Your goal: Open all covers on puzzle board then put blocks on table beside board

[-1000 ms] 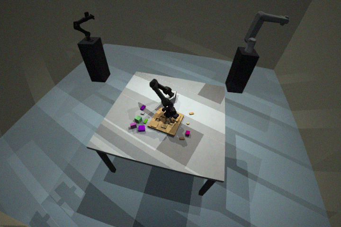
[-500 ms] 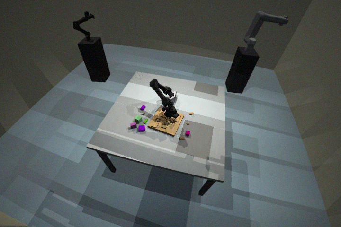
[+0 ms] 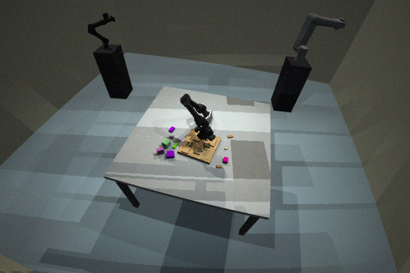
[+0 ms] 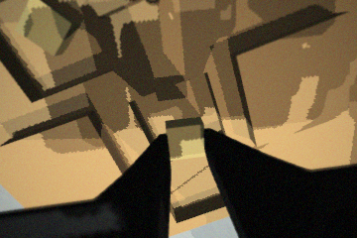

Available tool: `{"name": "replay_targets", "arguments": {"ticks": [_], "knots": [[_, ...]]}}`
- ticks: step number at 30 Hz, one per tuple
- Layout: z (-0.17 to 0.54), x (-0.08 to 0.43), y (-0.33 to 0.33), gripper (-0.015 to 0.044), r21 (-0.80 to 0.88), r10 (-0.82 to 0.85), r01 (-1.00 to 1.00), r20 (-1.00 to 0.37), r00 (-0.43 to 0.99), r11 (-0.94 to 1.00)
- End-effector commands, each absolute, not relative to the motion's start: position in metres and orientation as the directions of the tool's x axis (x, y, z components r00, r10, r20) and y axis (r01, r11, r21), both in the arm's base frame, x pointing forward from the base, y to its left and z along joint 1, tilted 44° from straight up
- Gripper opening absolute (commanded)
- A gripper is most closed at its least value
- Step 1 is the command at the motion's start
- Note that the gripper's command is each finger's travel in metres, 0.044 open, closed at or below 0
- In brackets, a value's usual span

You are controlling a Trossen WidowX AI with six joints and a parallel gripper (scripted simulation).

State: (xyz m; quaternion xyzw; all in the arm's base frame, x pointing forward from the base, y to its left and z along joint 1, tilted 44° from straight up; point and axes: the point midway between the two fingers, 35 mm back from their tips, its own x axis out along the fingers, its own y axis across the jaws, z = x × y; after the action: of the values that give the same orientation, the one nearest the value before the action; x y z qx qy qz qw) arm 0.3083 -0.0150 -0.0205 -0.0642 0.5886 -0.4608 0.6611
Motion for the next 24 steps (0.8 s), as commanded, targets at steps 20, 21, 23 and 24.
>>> {"name": "replay_targets", "arguments": {"ticks": [20, 21, 23, 24], "knots": [[0.009, 0.314, 0.013, 0.0080, -0.621, -0.681, 0.538, -0.724, -0.114, 0.570], [0.011, 0.314, 0.015, 0.0080, -0.621, -0.681, 0.538, -0.724, -0.114, 0.570], [0.015, 0.315, 0.019, 0.0080, -0.621, -0.681, 0.538, -0.724, -0.114, 0.570], [0.016, 0.315, 0.021, 0.0080, -0.621, -0.681, 0.538, -0.724, -0.114, 0.570]]}}
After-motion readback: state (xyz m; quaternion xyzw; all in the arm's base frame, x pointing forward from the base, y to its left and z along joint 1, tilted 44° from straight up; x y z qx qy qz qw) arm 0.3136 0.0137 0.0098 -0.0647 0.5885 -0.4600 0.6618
